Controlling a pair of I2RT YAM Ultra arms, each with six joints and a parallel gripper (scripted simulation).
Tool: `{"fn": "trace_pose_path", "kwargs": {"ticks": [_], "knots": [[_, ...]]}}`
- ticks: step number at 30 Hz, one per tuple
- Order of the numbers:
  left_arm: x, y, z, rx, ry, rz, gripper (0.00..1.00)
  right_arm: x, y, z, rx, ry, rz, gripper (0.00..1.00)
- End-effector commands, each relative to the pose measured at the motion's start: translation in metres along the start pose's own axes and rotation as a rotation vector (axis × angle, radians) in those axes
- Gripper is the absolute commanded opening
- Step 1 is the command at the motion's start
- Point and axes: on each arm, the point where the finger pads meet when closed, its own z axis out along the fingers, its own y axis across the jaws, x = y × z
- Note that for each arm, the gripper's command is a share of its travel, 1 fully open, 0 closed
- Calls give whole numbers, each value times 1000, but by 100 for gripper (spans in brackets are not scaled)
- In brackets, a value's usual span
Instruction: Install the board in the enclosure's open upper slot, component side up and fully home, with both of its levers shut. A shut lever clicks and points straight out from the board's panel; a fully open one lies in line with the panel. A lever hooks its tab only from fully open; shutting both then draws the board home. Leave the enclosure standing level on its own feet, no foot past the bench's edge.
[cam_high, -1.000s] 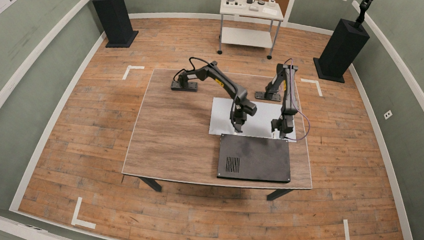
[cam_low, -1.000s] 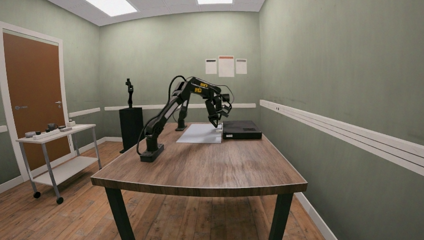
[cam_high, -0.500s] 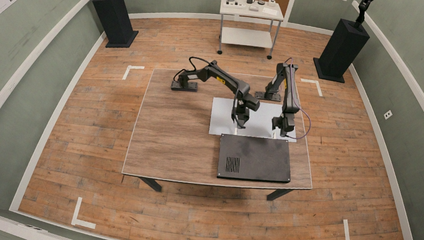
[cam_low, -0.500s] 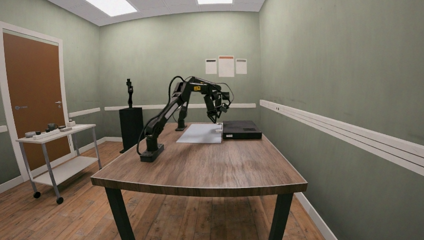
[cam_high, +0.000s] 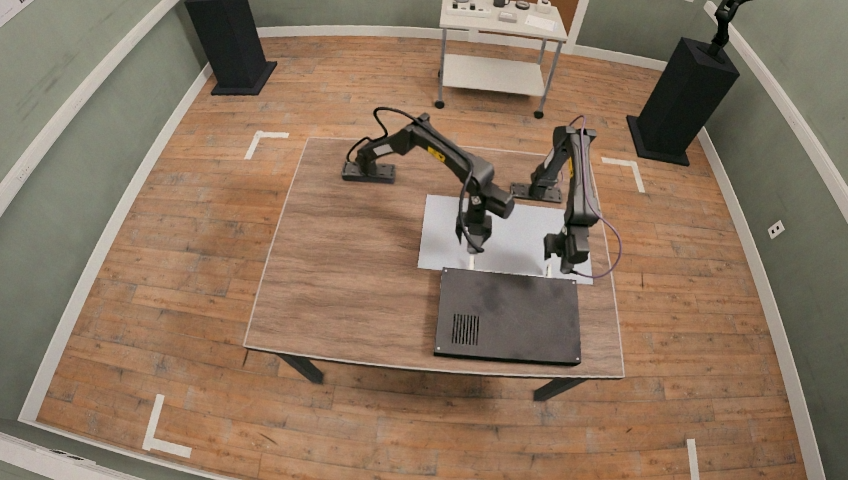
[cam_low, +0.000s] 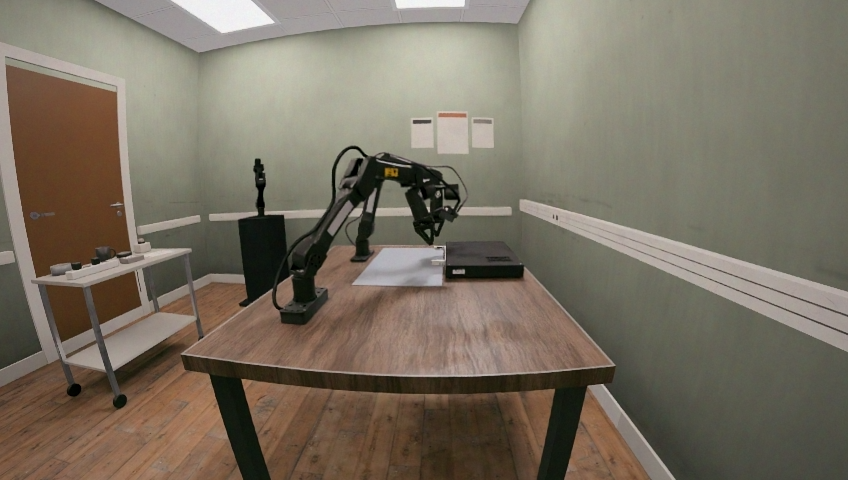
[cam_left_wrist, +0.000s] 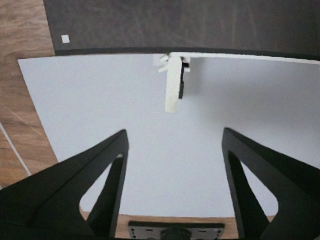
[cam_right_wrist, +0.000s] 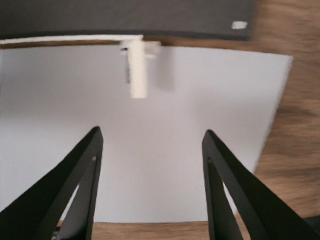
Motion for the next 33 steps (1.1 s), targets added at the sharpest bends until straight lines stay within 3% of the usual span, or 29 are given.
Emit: {"fn": "trace_pose_path", "kwargs": {"ticks": [1, 4, 18, 20, 27, 33], "knots": [[1, -1, -5, -3, -2, -3, 64, -41, -19, -36, -58, -191, 16, 64], [1, -1, -5, -3, -2, -3, 64, -44, -30, -42, -53, -219, 11, 64], [1, -1, -5, -3, -2, -3, 64, -111, -161, -160, -86, -677, -17, 64], [1, -1, -5, -3, -2, -3, 64, -111, -161, -160, -86, -677, -17, 64], [1, -1, -5, -3, -2, -3, 64, -128, -252, -208, -99, -934, -77, 64], [1, -1, -5, -3, -2, -3, 64, -142, -306, -242, -105, -1098, -72, 64]]}}
